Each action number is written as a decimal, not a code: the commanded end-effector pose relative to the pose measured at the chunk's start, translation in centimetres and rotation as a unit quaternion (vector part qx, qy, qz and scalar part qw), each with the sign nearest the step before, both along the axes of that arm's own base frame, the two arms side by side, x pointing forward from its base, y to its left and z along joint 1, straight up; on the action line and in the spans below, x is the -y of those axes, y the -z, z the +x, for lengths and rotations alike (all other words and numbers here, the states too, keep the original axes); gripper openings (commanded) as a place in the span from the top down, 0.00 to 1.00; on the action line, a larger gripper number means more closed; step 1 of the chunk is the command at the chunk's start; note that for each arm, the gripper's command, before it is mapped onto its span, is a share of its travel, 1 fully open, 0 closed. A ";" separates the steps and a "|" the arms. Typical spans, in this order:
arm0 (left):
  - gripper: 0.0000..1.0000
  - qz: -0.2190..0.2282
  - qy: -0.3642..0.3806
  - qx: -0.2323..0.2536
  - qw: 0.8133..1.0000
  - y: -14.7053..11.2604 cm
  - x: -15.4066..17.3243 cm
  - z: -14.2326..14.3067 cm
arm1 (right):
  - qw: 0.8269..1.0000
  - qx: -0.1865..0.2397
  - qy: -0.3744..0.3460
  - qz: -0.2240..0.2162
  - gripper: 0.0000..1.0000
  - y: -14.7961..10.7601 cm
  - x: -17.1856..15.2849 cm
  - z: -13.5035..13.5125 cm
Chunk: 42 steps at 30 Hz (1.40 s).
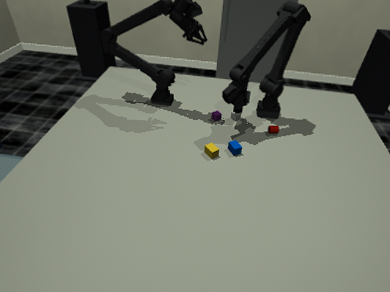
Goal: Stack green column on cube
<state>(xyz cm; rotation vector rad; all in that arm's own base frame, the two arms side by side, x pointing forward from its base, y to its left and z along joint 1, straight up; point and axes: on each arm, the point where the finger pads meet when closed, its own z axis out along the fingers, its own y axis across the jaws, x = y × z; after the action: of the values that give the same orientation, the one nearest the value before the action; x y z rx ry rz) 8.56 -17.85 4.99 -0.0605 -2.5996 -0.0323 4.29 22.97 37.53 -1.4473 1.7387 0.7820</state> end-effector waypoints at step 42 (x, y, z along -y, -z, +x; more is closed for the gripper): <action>0.65 -0.010 -0.002 0.009 1.000 2.4 0.5 0.9 | 1.000 0.004 -0.001 0.021 0.54 -2.4 0.1 -0.1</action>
<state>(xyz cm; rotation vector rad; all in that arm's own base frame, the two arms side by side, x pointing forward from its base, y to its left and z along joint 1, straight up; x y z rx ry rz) 8.85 -18.13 2.64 -0.0617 -2.6034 -0.0272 4.29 22.97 37.53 -1.4473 1.7387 0.7820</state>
